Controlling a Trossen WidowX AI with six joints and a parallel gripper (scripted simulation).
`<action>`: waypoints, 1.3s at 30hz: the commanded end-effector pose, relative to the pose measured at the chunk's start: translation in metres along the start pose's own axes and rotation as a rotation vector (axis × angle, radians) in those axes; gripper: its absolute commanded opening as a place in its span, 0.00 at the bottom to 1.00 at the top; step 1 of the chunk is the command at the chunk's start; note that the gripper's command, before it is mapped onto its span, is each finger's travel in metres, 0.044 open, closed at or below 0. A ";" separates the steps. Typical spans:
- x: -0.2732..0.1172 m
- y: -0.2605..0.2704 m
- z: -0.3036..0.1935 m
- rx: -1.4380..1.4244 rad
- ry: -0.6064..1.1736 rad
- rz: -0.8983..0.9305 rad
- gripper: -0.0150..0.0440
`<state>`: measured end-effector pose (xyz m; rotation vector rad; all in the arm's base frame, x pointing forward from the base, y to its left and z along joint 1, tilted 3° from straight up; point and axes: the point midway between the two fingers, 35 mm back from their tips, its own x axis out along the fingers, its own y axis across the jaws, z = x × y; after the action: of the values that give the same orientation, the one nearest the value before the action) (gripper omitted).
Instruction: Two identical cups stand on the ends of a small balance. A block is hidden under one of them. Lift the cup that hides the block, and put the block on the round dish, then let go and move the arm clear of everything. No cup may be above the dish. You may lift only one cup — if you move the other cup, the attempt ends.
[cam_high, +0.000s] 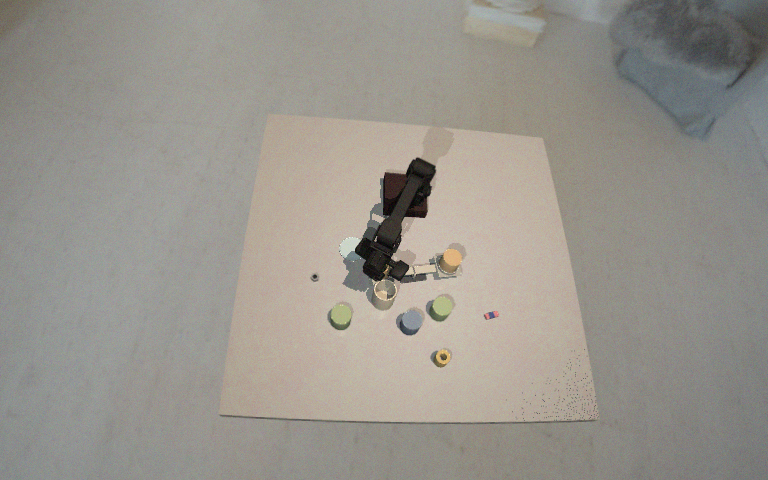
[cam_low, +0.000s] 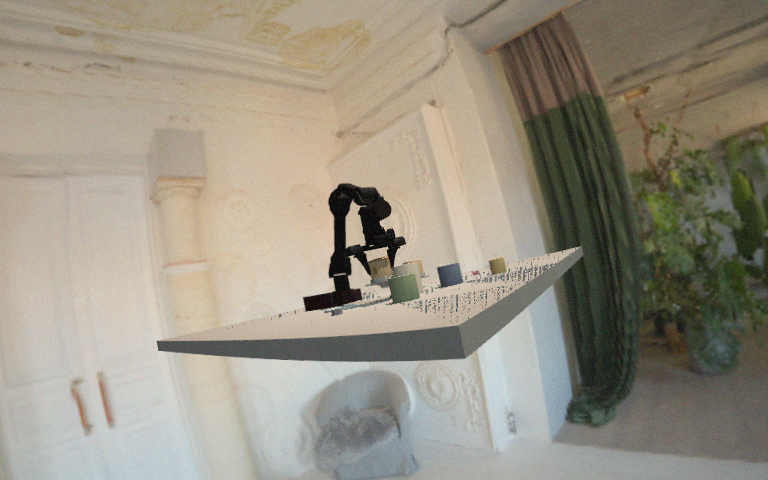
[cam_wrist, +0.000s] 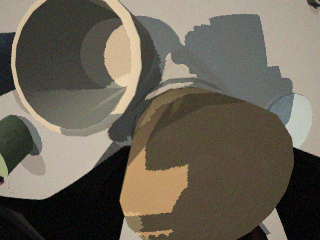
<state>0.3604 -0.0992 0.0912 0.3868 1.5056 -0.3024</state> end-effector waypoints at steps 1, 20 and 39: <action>-0.009 -0.002 0.006 0.003 -0.025 -0.004 0.25; -0.034 -0.002 0.006 0.003 -0.025 -0.004 0.25; -0.059 -0.002 0.003 0.003 -0.024 -0.004 0.25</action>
<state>0.3596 -0.1038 0.1437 0.3903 1.4882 -0.3128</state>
